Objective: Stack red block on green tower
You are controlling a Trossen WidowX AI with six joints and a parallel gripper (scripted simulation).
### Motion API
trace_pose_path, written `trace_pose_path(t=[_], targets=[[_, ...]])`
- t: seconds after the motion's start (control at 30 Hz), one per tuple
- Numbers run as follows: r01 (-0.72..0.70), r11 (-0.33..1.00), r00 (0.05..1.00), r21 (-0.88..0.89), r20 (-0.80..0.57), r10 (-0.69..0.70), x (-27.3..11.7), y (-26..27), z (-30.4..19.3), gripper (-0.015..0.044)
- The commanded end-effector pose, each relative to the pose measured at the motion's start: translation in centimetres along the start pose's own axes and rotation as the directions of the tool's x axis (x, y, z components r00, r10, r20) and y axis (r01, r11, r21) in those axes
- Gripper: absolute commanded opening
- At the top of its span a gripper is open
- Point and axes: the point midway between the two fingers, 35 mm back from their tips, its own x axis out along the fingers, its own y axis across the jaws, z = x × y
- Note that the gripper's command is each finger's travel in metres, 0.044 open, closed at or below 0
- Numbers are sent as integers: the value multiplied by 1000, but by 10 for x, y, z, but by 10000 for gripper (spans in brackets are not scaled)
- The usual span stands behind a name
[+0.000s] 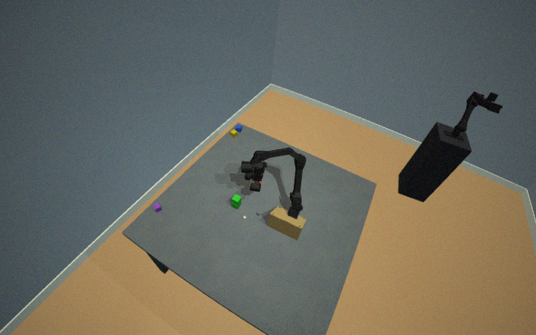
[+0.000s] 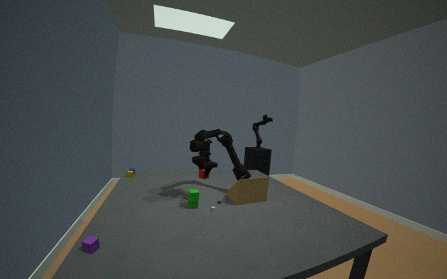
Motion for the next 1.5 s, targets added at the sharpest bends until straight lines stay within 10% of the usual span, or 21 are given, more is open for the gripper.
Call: trace_pose_path(t=[0.0,1.47], targets=[[-7,1000,1000,8,9,7,-3,9,16,0],[22,999,1000,25,6,-22,34,79,114,0]])
